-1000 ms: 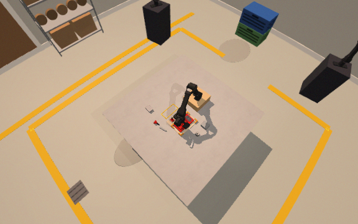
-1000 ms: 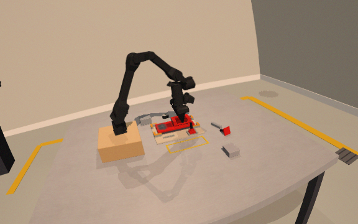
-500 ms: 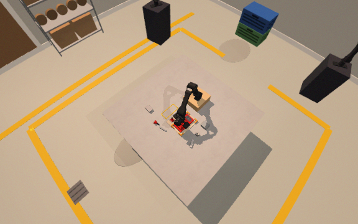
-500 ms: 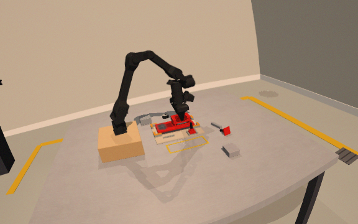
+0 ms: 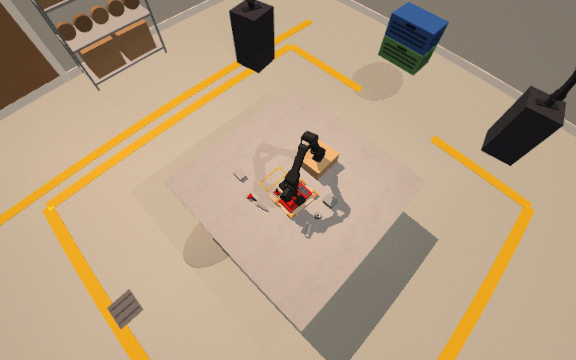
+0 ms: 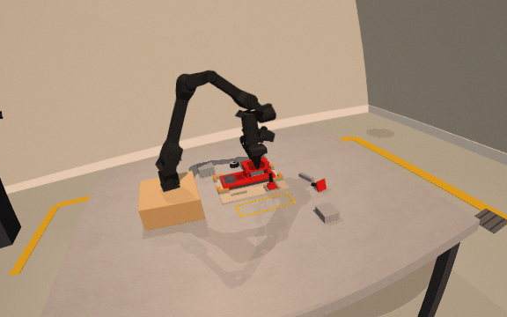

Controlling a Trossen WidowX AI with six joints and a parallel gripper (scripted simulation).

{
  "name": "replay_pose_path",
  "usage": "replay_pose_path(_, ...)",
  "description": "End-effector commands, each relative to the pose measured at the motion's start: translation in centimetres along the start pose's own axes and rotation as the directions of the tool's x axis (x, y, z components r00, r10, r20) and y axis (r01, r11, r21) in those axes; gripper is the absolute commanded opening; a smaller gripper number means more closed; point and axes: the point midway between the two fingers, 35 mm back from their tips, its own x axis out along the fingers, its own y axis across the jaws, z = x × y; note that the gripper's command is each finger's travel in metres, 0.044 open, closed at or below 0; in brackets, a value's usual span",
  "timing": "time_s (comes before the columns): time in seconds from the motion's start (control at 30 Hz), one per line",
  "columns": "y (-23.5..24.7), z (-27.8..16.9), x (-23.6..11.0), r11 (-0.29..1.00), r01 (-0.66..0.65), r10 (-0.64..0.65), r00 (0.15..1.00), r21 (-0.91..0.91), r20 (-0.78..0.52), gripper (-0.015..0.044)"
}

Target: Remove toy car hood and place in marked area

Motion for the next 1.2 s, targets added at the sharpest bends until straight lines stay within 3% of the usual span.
replay_pose_path(0.0,0.0,0.1,-0.6,1.000,-0.002,0.002,1.000,0.004,0.006,0.0000)
replay_pose_path(0.3,0.0,0.1,-4.8,1.000,-0.002,0.002,1.000,0.004,0.006,0.0000)
replay_pose_path(0.5,-0.3,0.2,-4.1,1.000,-0.002,0.002,1.000,0.001,0.006,0.0000)
replay_pose_path(1.17,-11.1,0.4,-4.6,1.000,0.005,-0.005,1.000,0.008,0.006,0.0000)
